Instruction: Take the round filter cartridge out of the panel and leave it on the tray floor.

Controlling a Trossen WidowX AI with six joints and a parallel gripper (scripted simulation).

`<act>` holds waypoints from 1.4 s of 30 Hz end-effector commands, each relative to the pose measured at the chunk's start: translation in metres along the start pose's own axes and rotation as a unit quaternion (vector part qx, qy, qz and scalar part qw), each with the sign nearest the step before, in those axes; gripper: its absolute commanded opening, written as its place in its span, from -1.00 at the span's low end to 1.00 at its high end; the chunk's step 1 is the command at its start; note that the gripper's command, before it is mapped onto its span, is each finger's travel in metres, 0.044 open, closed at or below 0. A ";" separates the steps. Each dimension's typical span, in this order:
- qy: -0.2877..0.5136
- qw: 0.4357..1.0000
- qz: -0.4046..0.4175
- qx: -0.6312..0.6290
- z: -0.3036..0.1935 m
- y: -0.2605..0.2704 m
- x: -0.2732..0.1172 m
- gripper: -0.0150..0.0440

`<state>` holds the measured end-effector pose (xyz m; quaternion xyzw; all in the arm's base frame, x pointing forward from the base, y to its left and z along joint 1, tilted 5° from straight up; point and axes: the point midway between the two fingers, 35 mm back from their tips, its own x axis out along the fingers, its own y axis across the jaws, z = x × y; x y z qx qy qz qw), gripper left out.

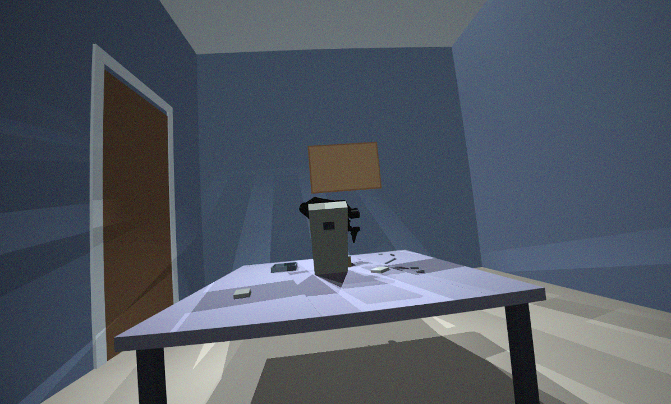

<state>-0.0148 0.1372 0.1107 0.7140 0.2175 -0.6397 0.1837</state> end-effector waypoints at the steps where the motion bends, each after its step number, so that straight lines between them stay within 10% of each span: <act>1: 0.001 1.000 -0.001 0.012 -0.001 0.000 0.000 0.78; 9: 0.014 0.860 -0.061 0.506 -0.056 -0.002 -0.012 0.06; 17: 0.002 0.453 -0.135 0.881 -0.120 0.024 -0.031 -0.18; 42: -0.078 -0.357 -0.243 0.899 -0.195 0.117 -0.073 -0.18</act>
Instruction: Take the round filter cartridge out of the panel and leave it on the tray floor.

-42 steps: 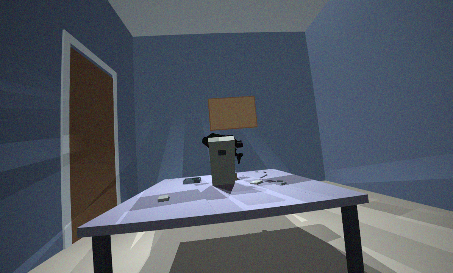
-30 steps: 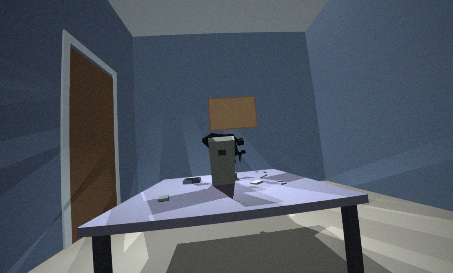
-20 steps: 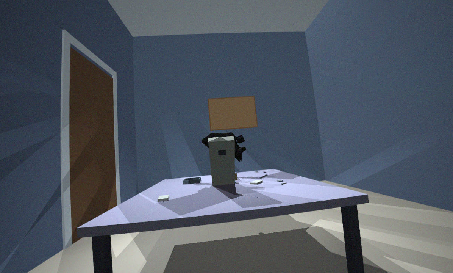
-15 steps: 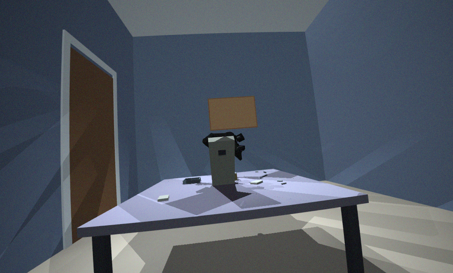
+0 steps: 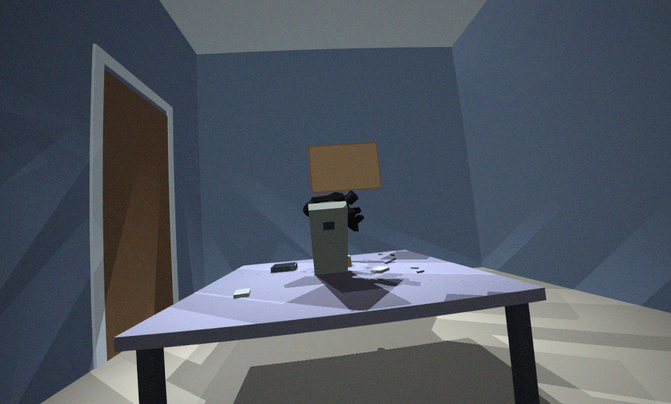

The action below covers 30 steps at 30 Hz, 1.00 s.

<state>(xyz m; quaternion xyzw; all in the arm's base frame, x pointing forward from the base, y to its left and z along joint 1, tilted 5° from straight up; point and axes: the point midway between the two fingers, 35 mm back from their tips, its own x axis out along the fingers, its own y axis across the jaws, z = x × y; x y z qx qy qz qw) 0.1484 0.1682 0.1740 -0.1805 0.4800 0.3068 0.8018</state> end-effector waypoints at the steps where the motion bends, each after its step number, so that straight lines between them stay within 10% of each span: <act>1: -0.089 0.886 -0.025 0.455 0.036 -0.065 -0.017 -0.18; 26: -0.283 0.256 0.052 0.923 0.046 -0.202 -0.082 -0.18; 30: -0.286 0.243 0.055 0.925 0.046 -0.204 -0.084 -0.18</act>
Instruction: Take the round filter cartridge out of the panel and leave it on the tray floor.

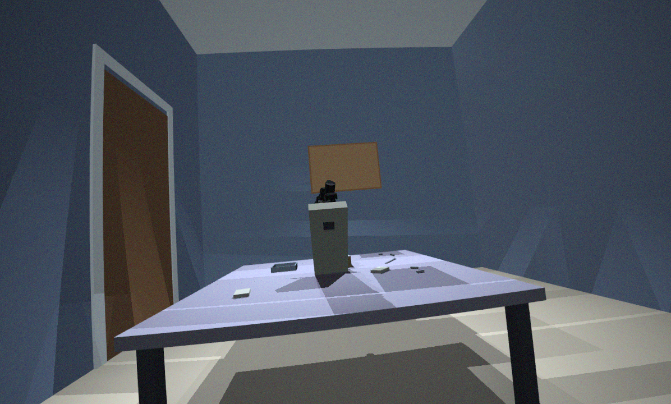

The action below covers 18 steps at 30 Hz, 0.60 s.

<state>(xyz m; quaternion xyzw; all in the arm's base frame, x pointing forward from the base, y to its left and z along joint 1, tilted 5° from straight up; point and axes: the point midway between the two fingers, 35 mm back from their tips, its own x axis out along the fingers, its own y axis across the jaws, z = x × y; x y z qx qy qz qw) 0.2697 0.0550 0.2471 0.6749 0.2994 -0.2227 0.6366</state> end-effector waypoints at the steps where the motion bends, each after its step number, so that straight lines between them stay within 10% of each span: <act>1: -0.033 0.970 0.053 0.233 0.038 0.026 -0.008 -0.18; 18: -0.033 0.970 0.054 0.233 0.038 0.026 -0.006 -0.18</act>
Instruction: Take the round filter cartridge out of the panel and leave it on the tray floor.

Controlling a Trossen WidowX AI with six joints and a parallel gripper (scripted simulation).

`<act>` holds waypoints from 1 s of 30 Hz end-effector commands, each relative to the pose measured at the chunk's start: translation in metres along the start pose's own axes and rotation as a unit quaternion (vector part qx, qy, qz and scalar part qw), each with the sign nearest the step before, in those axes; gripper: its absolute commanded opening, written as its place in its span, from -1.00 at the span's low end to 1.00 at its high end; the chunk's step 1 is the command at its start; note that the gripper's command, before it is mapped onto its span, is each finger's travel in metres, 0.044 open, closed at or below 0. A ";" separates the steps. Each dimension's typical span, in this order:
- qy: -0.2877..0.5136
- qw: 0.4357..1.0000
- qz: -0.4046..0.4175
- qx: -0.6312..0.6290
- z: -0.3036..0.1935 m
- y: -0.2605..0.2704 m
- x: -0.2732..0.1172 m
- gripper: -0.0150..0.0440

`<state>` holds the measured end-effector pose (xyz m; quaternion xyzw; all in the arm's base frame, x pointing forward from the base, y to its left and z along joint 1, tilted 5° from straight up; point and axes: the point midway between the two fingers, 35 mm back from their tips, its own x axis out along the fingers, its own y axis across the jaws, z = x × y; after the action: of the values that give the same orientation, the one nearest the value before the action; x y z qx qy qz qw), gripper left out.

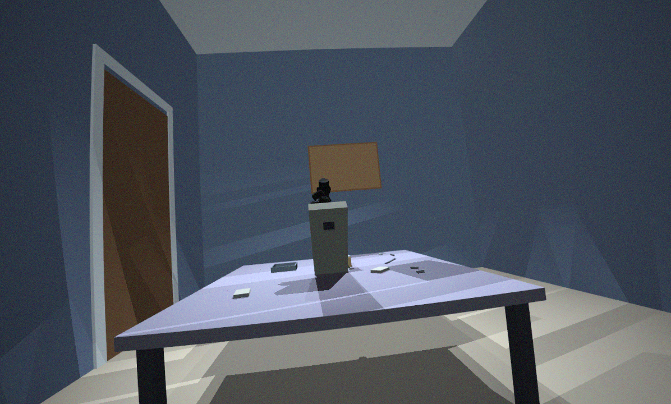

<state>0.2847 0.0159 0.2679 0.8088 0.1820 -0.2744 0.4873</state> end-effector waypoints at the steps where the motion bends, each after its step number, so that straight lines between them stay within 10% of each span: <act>1: 0.002 1.000 0.000 0.006 0.000 0.001 0.003 -0.18; 30: 0.003 1.000 0.002 0.006 -0.001 0.001 0.049 -0.18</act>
<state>0.3202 0.0167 0.2437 0.8118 0.1781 -0.2715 0.4853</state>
